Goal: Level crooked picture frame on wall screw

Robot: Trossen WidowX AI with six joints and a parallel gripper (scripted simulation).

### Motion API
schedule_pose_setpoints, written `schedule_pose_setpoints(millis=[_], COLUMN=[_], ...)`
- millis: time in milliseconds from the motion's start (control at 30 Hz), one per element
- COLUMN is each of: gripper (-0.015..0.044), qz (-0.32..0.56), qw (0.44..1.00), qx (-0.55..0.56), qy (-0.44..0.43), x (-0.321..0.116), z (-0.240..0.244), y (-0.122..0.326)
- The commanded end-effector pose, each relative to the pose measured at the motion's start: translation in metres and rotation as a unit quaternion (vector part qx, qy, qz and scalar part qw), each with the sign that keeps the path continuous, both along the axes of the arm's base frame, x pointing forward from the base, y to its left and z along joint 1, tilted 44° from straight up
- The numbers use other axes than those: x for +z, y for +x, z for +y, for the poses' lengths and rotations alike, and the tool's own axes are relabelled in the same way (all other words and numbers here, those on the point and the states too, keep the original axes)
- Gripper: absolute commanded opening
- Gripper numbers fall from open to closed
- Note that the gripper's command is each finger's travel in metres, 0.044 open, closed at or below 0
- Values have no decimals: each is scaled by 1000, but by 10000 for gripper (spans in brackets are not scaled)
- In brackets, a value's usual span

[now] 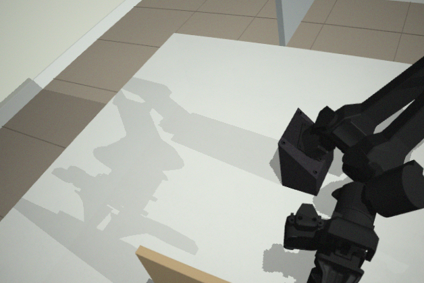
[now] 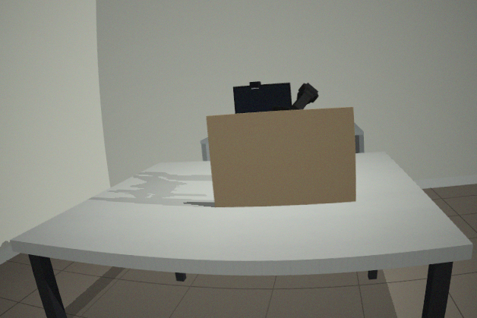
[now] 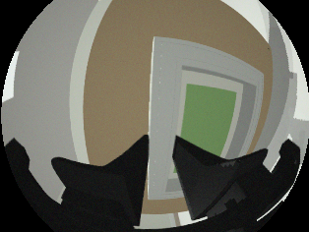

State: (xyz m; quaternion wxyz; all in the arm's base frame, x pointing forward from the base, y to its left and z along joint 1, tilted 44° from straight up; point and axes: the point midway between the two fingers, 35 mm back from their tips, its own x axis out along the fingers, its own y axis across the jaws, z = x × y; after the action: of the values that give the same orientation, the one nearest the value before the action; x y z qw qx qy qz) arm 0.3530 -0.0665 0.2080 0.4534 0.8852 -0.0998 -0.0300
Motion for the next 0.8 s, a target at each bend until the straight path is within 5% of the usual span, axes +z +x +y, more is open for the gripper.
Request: schedule_pose_setpoints(millis=[0, 767], gripper=[0, 0], qz=[-3, -1], qw=[1000, 1000], qx=[-7, -1], qy=[0, 2], x=[0, -3], z=[-2, 2], y=[-1, 1])
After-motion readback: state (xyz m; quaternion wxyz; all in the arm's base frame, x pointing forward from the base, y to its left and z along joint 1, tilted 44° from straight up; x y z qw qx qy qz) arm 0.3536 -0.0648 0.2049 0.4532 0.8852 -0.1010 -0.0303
